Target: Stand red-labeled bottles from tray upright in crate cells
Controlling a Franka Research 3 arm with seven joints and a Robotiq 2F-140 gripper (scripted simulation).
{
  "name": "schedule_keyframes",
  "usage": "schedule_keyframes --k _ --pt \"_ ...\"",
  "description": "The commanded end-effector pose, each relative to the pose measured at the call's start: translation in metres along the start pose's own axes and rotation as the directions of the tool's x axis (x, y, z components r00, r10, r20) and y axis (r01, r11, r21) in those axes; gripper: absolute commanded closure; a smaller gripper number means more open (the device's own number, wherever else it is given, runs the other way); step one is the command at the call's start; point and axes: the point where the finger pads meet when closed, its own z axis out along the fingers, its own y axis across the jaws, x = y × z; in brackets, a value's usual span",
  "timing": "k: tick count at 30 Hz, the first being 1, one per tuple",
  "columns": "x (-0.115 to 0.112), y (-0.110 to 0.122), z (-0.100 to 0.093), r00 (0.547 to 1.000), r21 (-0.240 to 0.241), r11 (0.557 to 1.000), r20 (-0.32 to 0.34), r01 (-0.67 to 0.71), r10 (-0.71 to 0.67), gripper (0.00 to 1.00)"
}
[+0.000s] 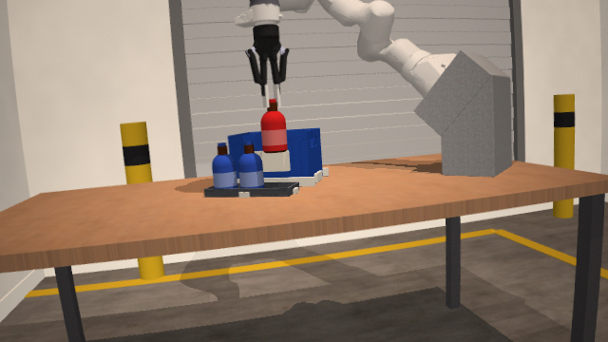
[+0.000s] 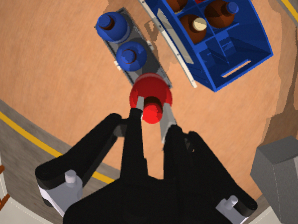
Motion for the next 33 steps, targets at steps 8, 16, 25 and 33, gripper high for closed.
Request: schedule_keyframes --k 8,16,25,33 --pt "-0.002 -0.003 -0.007 1.000 0.010 1.000 0.006 0.004 -0.004 1.00" --pt "-0.002 -0.003 -0.009 1.000 0.010 1.000 0.006 0.004 -0.004 1.00" --pt "-0.002 -0.003 -0.017 1.000 0.010 1.000 0.006 0.004 -0.004 1.00" --pt "-0.002 -0.003 -0.024 1.000 0.010 1.000 0.006 0.004 -0.004 1.00"
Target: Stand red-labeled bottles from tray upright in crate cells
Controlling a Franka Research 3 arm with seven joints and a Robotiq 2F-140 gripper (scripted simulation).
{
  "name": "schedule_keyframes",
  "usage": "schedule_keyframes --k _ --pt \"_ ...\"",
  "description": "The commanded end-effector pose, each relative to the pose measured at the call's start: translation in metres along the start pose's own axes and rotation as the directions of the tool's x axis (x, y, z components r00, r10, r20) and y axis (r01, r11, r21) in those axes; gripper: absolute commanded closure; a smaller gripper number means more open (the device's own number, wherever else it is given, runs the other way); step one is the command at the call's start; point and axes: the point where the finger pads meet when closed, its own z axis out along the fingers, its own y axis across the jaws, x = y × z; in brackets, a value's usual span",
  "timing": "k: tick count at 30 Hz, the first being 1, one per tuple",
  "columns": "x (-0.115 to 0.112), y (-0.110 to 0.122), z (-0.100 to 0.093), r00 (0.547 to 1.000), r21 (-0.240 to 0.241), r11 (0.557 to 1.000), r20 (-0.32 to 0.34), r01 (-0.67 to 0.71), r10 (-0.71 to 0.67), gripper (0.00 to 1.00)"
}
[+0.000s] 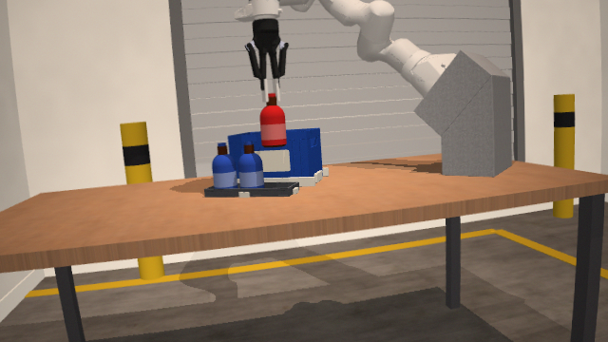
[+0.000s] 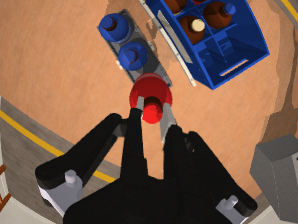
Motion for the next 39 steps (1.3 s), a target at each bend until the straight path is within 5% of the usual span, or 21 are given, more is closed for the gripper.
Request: schedule_keyframes --k 1,39 --pt "-0.002 -0.002 -0.008 1.000 0.006 1.000 0.004 0.007 -0.007 1.00" --pt "-0.002 -0.001 -0.030 1.000 0.006 1.000 0.004 0.007 -0.007 1.00"
